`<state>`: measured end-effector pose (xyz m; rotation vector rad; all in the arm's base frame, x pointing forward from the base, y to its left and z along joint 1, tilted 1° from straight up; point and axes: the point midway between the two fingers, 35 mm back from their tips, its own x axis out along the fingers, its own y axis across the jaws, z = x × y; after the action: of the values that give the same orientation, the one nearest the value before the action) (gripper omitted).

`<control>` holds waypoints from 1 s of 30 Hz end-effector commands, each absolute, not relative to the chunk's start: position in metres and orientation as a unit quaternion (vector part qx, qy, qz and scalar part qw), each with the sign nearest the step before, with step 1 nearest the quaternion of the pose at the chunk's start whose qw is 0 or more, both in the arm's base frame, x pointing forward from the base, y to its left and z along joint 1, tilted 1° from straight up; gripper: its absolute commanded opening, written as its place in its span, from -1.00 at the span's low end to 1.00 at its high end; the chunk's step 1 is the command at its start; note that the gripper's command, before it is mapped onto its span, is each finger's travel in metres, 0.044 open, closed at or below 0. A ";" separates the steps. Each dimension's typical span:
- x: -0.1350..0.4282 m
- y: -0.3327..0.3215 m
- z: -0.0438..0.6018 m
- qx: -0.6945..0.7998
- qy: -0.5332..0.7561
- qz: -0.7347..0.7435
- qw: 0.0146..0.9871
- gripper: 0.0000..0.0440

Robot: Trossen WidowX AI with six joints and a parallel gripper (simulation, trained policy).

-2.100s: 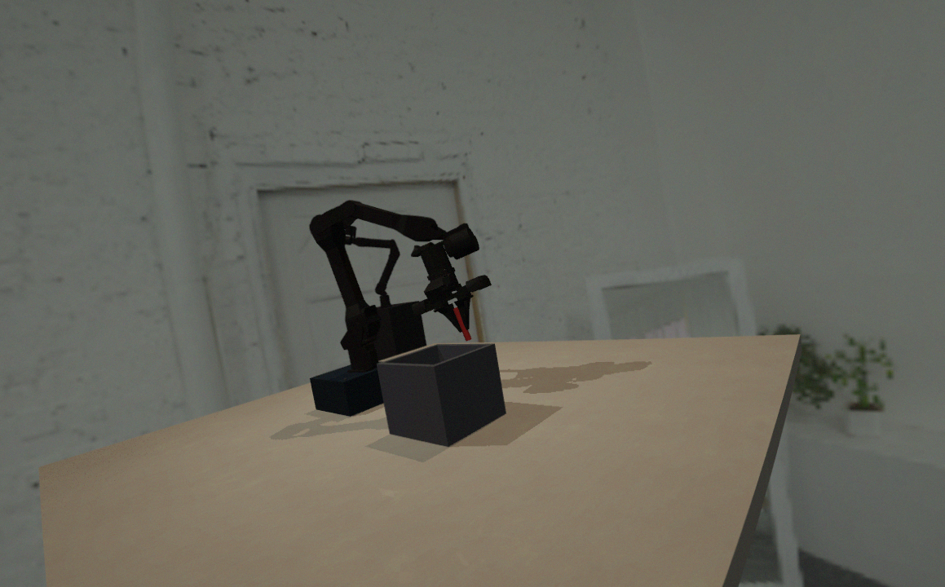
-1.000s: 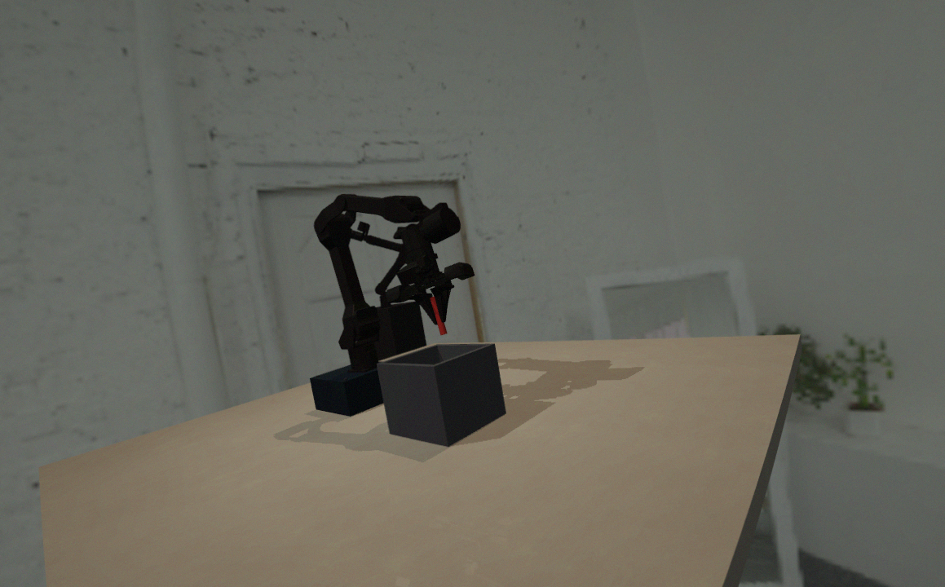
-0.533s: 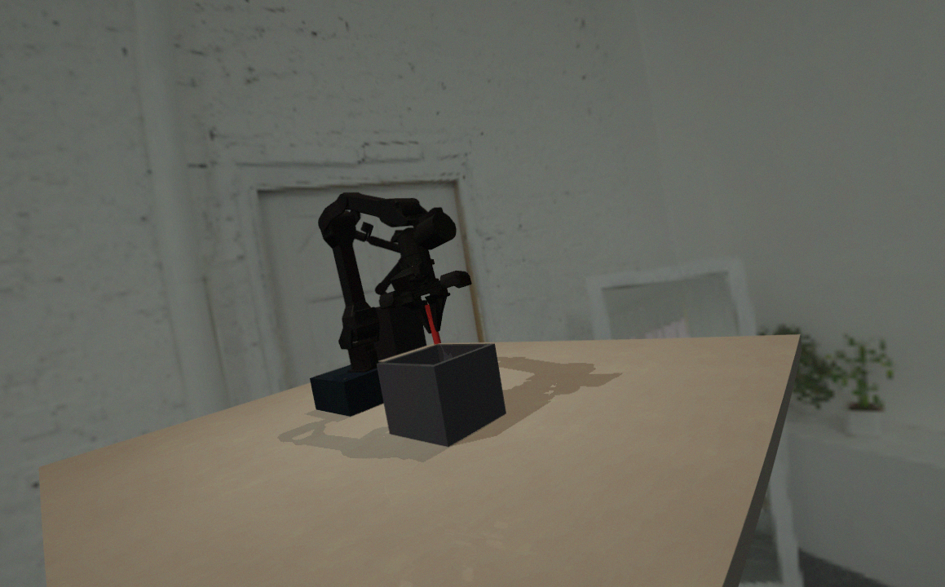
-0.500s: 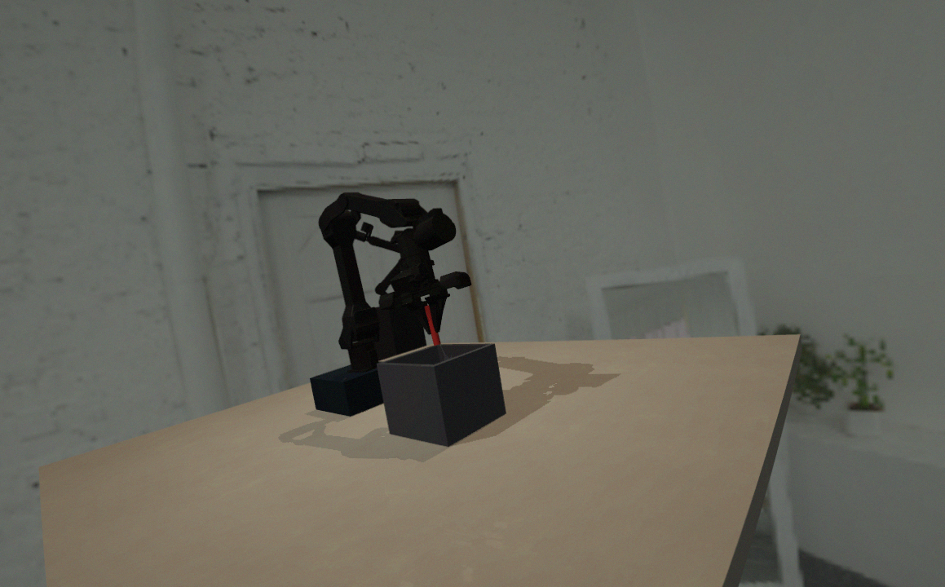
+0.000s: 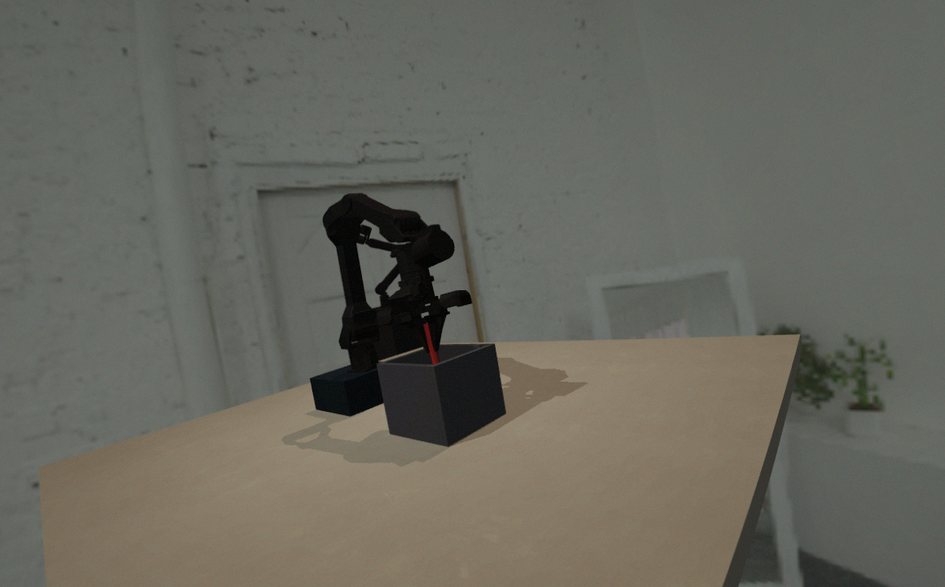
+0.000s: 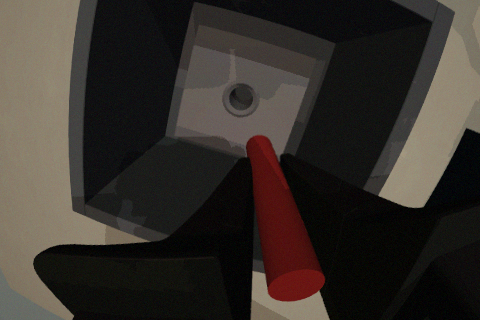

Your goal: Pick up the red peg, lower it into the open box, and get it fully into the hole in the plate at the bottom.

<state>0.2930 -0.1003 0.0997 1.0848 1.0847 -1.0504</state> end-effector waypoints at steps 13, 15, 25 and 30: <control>0.305 -0.116 0.062 0.464 0.484 -0.439 0.598 -1.00; 0.306 -0.117 0.057 0.462 0.487 -0.437 0.599 -1.00; 0.310 -0.121 0.037 0.445 0.503 -0.431 0.602 -0.95; 0.312 -0.122 0.031 0.436 0.514 -0.432 0.600 -0.49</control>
<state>0.3108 -0.1206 0.0373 1.0304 1.1695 -0.9983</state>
